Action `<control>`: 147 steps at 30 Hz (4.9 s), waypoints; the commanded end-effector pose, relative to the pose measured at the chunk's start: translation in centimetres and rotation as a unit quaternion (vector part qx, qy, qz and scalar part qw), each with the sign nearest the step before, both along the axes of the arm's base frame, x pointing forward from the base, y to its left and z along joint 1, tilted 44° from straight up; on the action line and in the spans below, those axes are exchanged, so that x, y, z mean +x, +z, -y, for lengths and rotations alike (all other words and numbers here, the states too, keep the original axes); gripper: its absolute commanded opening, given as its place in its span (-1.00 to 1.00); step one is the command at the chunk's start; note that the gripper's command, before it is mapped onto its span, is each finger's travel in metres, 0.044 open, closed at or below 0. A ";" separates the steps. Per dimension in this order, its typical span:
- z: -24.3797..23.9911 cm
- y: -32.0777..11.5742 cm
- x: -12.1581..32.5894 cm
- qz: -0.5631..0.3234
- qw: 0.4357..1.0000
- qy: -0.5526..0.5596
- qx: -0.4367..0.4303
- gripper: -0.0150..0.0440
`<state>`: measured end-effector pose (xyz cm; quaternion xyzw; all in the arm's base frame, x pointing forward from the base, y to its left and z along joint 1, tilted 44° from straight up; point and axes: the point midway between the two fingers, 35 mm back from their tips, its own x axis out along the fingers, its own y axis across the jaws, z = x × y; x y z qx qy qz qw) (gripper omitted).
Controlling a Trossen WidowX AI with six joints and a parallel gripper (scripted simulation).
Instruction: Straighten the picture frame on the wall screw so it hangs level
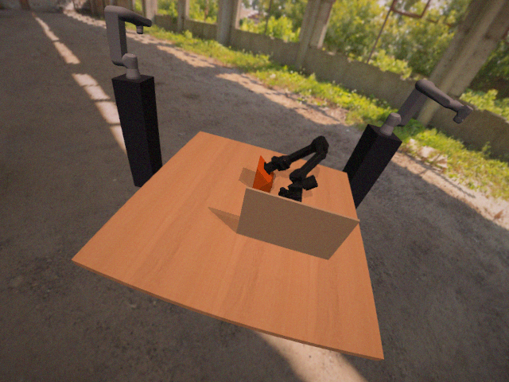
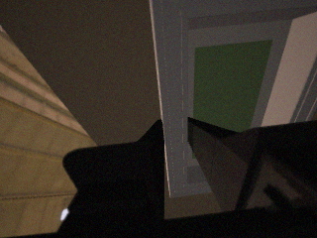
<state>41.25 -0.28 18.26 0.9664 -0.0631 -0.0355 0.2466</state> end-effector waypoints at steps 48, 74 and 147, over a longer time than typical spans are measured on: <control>-0.2 -0.1 0.1 -0.005 0.998 -0.002 -0.054 -0.49; -0.1 0.0 0.1 -0.015 0.992 0.000 -0.122 -0.49; 0.1 2.3 -19.2 0.000 1.000 -0.005 0.000 0.39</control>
